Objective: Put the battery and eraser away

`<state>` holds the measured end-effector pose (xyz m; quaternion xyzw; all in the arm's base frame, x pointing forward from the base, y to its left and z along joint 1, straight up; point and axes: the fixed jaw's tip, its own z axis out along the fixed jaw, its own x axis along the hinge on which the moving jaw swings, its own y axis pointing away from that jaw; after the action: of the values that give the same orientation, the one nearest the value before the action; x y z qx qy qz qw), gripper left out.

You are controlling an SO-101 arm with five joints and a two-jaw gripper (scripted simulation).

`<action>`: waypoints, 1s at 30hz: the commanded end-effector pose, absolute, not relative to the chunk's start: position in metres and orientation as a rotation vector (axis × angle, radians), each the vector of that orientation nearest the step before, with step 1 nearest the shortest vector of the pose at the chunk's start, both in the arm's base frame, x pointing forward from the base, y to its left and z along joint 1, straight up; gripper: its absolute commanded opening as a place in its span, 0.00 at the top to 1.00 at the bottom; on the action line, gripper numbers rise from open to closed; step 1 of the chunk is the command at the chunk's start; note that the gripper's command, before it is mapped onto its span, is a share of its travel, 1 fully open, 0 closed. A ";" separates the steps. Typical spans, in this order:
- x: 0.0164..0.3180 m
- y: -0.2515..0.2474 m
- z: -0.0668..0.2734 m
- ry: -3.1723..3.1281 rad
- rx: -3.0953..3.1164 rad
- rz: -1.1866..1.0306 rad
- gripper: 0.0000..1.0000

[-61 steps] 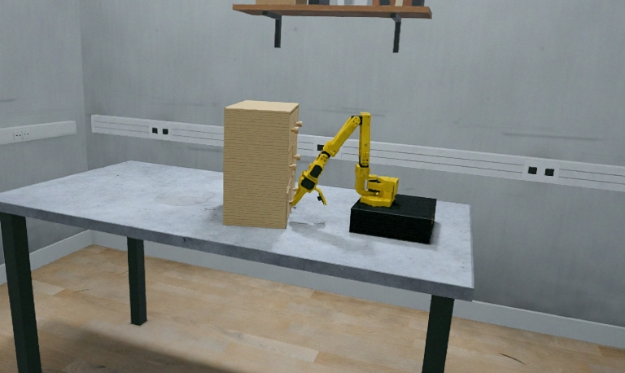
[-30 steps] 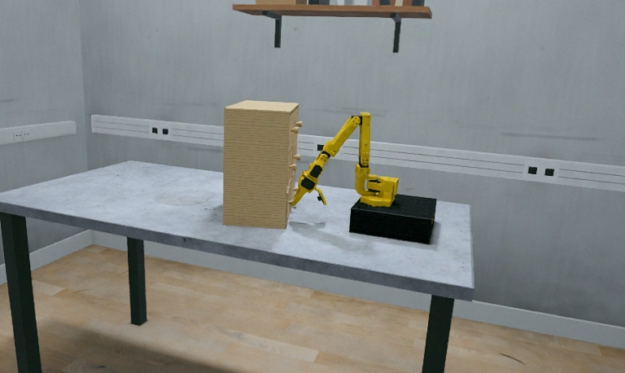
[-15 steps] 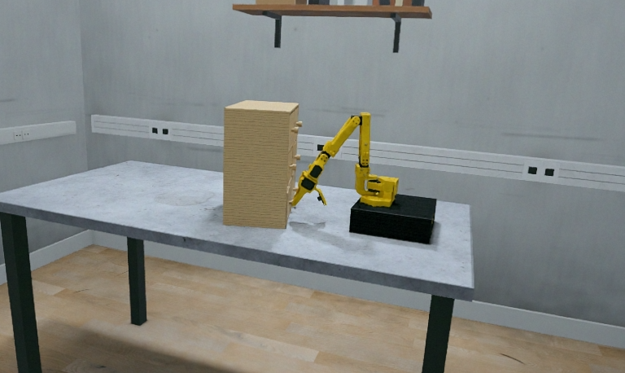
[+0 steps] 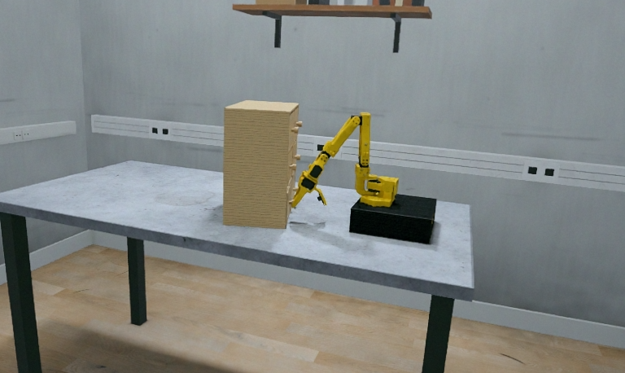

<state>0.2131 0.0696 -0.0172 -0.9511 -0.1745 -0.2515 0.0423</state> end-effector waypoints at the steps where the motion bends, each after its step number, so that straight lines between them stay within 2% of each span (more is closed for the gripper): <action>1: 0.213 0.070 -0.016 -0.534 -2.905 -0.773 0.79; 17: 0.200 0.066 0.012 -0.489 -2.903 -0.775 0.79; 30: 0.192 0.063 0.023 -0.469 -2.903 -0.776 0.79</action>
<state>0.1968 0.0641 0.0239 -0.9509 -0.1570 -0.2618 0.0501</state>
